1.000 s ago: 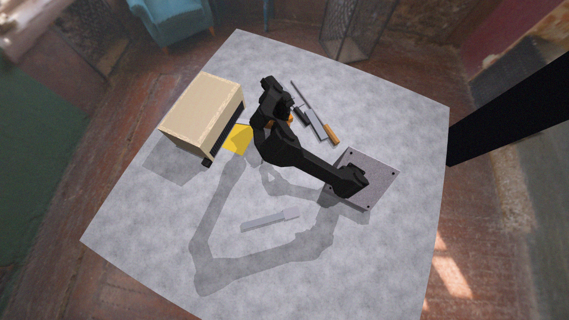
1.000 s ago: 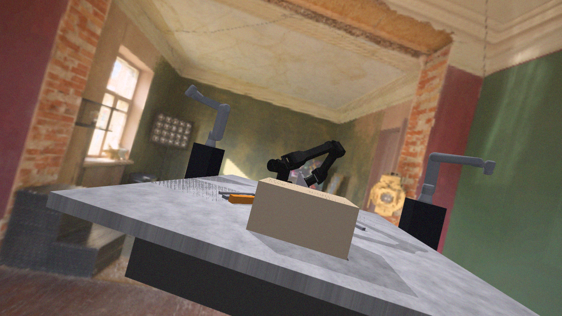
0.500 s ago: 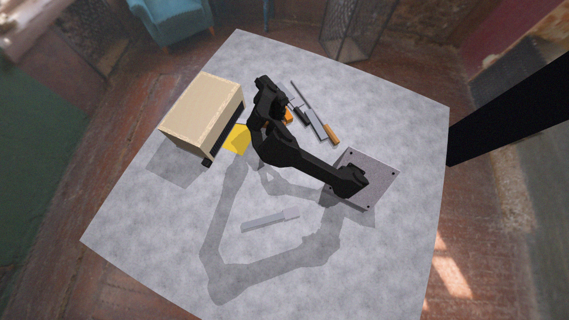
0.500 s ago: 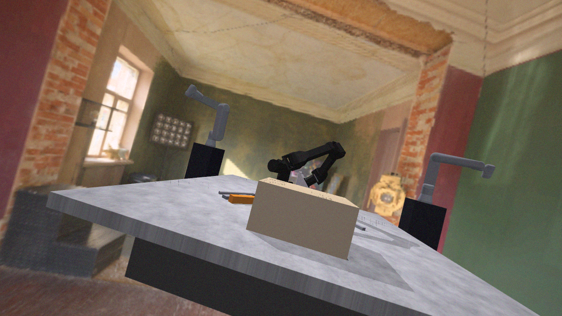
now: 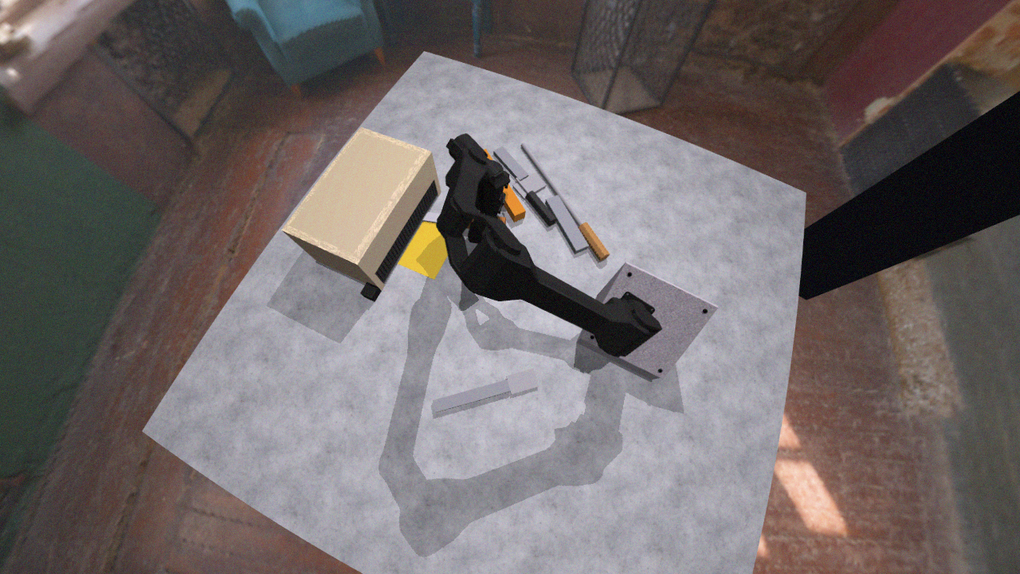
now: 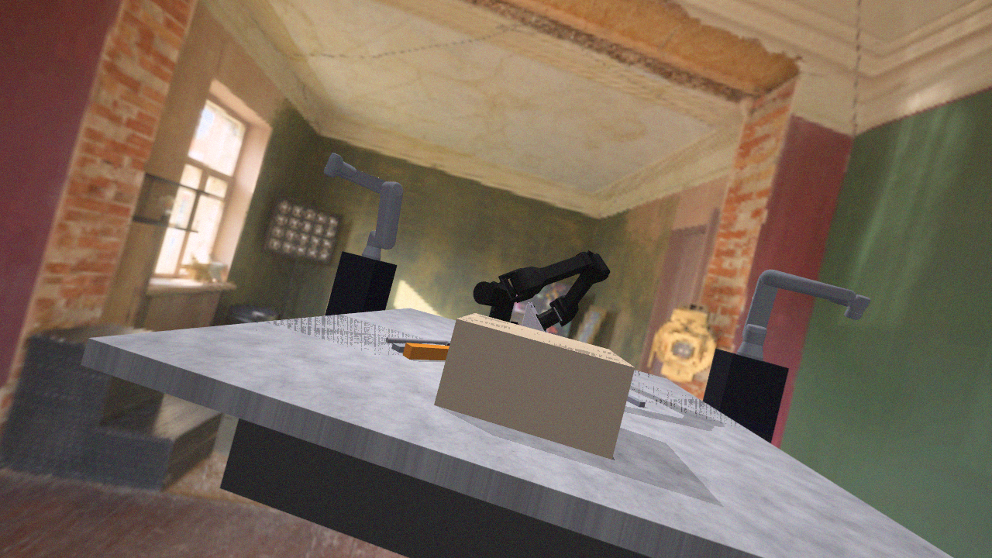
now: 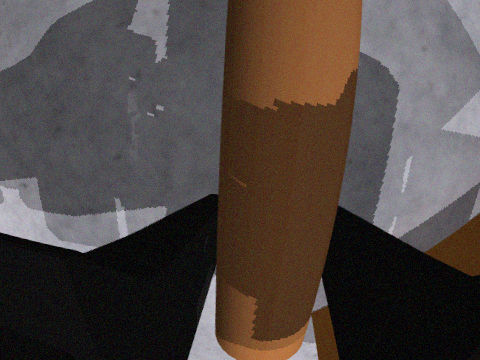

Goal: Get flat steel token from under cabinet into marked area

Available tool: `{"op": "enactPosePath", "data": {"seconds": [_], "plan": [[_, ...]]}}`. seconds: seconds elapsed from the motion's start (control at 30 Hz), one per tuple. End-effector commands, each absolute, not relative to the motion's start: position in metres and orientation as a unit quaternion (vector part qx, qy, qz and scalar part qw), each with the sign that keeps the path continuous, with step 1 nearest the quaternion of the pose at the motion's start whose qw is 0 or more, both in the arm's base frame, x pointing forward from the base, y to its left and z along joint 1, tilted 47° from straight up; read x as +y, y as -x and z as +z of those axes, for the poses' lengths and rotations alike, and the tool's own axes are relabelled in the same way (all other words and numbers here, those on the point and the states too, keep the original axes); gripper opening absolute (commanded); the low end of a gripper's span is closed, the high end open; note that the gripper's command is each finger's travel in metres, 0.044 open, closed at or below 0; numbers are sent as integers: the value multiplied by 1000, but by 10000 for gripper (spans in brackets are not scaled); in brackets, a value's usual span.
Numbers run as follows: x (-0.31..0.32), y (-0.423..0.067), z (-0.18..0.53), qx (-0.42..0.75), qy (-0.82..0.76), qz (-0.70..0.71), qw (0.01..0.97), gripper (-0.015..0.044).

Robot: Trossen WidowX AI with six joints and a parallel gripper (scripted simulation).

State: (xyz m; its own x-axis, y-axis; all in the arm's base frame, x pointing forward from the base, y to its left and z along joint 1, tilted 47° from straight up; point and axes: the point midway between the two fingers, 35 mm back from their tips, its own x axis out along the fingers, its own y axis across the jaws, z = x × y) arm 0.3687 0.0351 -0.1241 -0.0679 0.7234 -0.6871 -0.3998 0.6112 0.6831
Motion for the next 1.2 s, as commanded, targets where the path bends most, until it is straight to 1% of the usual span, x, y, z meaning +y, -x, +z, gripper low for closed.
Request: {"op": "enactPosePath", "data": {"seconds": [0.0,1.17], "plan": [[36,-375,-124,599,-136,418,669,0],[47,-408,-115,598,-136,419,670,0]]}}
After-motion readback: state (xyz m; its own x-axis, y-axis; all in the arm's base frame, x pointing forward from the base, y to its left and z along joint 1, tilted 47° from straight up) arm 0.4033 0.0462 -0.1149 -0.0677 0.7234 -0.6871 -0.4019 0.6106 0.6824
